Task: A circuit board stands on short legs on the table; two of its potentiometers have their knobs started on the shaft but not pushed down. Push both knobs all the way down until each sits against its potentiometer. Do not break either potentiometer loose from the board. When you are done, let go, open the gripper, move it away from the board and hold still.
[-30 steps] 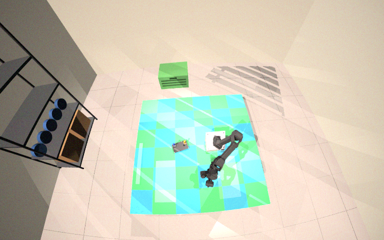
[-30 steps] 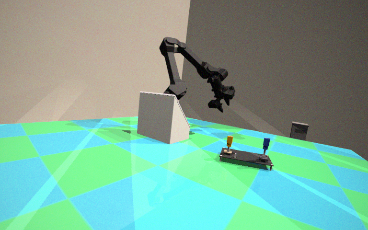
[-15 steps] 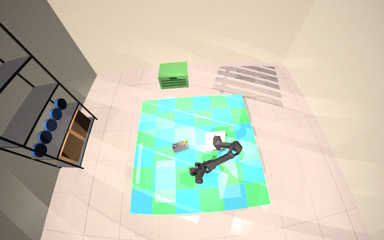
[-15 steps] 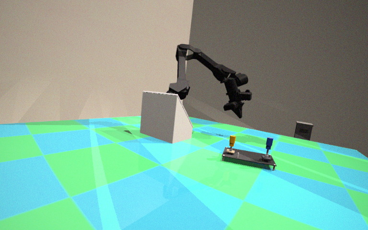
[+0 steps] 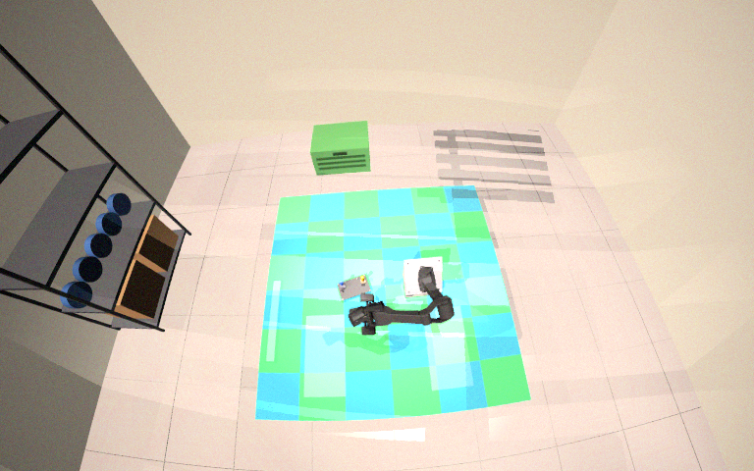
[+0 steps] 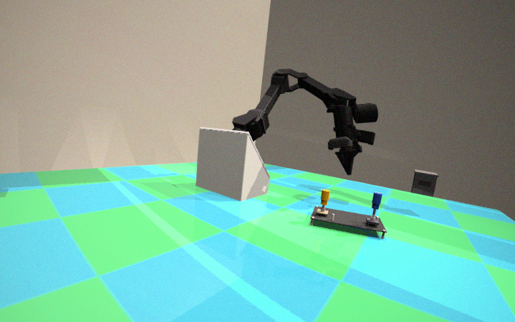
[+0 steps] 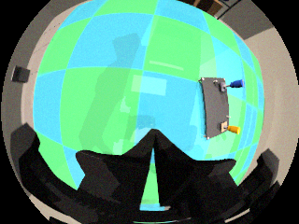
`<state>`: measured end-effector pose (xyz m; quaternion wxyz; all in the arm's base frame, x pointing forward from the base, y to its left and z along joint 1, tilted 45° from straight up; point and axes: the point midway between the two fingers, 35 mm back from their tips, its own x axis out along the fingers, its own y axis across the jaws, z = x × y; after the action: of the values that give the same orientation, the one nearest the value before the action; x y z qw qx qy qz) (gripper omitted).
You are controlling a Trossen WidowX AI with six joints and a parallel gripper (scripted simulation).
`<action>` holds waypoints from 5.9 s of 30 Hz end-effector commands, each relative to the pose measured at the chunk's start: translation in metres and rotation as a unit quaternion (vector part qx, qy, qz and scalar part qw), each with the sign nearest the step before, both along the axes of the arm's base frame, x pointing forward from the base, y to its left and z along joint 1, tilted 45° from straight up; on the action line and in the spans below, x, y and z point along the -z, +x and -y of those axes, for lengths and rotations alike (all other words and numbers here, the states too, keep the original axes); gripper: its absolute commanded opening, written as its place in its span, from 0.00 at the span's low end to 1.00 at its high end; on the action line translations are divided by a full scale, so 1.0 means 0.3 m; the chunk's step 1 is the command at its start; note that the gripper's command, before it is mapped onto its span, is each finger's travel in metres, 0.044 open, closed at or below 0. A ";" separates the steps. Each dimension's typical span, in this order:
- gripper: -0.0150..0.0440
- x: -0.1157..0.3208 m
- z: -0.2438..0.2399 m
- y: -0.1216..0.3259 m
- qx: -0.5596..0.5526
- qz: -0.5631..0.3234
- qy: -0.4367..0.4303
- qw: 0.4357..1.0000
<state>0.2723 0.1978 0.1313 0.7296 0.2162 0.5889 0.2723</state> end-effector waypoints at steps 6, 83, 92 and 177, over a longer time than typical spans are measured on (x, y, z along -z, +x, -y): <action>0.25 0.231 0.279 0.136 -0.089 -0.029 -0.044 0.995; 0.25 0.534 0.466 0.128 -0.172 -0.031 0.020 0.984; 0.25 0.540 0.461 0.127 -0.172 -0.031 0.020 0.984; 0.25 0.570 0.431 0.121 -0.172 -0.031 0.020 0.984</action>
<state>0.3087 0.0605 -0.0345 0.6515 0.1390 0.6343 0.3922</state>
